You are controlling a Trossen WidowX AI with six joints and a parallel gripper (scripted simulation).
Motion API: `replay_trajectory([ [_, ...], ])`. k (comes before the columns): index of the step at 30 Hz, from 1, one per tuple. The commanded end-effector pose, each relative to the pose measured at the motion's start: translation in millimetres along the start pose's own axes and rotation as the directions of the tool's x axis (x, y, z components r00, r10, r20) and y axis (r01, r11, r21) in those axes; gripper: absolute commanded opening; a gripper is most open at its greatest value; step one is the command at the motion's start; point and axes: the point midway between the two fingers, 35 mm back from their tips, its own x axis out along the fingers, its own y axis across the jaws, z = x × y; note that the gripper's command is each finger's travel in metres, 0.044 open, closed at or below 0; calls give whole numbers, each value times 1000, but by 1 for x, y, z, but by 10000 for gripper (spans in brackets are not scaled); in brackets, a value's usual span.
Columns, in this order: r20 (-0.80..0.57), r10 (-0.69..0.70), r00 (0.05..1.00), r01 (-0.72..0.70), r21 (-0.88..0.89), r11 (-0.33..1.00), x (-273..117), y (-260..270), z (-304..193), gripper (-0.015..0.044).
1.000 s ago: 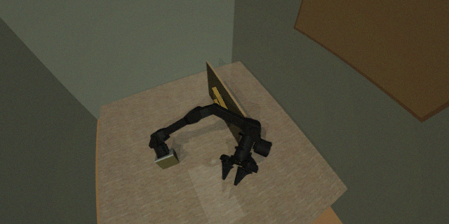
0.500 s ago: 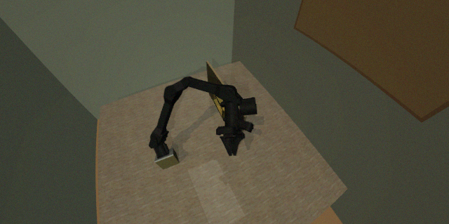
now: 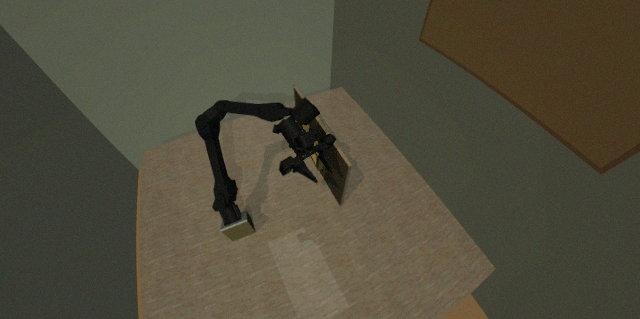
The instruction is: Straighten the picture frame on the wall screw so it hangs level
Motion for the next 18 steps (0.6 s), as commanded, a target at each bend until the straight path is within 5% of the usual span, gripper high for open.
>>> replay_trajectory([
  [1, 52, 290, 956, -288, 374, 882, -52, 8, -22, 260],
  [9, 103, 646, 756, -494, 738, 460, -116, 5, -62, 260],
  [18, 106, 917, 384, -299, 954, 15, -171, -16, -114, 260],
])
